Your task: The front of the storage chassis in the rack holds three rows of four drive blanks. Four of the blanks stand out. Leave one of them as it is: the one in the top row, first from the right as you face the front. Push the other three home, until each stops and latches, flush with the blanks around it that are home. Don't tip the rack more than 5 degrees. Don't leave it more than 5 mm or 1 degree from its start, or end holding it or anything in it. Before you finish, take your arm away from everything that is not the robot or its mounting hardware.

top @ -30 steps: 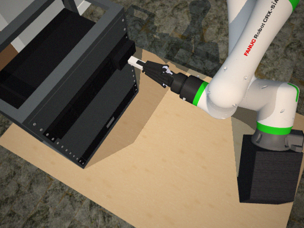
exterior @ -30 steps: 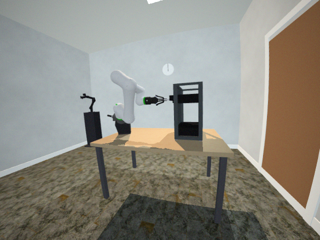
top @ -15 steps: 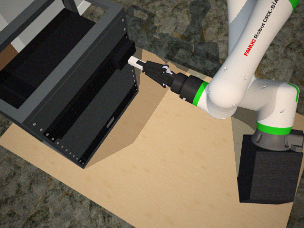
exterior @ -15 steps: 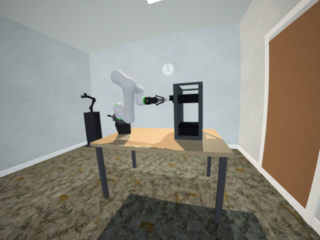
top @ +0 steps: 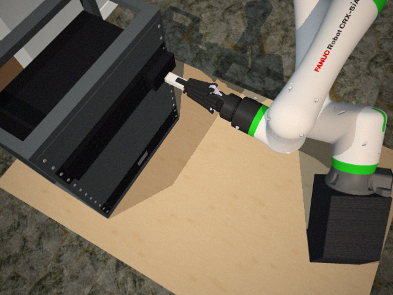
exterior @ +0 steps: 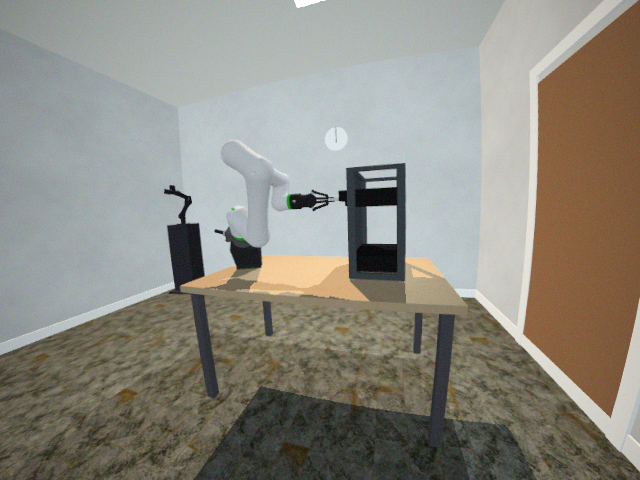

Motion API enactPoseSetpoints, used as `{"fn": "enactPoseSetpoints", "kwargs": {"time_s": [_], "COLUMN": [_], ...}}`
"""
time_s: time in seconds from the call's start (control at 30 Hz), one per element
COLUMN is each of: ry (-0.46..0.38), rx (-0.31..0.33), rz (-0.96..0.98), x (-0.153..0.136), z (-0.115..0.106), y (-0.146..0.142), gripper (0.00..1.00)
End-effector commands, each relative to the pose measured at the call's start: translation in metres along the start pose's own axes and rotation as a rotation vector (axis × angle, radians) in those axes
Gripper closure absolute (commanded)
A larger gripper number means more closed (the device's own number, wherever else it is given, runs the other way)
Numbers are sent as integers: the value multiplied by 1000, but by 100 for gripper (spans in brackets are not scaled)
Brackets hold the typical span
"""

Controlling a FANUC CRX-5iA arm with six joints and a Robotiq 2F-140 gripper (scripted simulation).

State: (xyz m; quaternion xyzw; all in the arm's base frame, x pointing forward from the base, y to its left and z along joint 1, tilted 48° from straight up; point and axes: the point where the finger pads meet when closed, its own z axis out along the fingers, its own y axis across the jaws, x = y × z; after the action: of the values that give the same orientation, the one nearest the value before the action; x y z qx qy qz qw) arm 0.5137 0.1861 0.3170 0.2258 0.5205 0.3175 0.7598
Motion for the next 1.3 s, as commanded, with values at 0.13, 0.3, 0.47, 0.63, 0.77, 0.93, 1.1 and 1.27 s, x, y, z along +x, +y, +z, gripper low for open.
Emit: {"fn": "enactPoseSetpoints", "kwargs": {"time_s": [0.13, 0.3, 0.47, 0.63, 0.77, 0.93, 1.1, 1.27], "ry": [1, 1, 1, 1, 1, 1, 1, 1], "rx": [-1, -1, -1, -1, -1, -1, -1, -1], "rz": [1, 1, 1, 1, 1, 1, 1, 1], "x": [0, 0, 0, 0, 0, 0, 0, 1], "z": [7, 7, 8, 15, 17, 17, 18, 25], "y": [1, 1, 1, 1, 1, 1, 1, 1], "gripper": [100, 100, 100, 100, 100, 100, 100, 100]}}
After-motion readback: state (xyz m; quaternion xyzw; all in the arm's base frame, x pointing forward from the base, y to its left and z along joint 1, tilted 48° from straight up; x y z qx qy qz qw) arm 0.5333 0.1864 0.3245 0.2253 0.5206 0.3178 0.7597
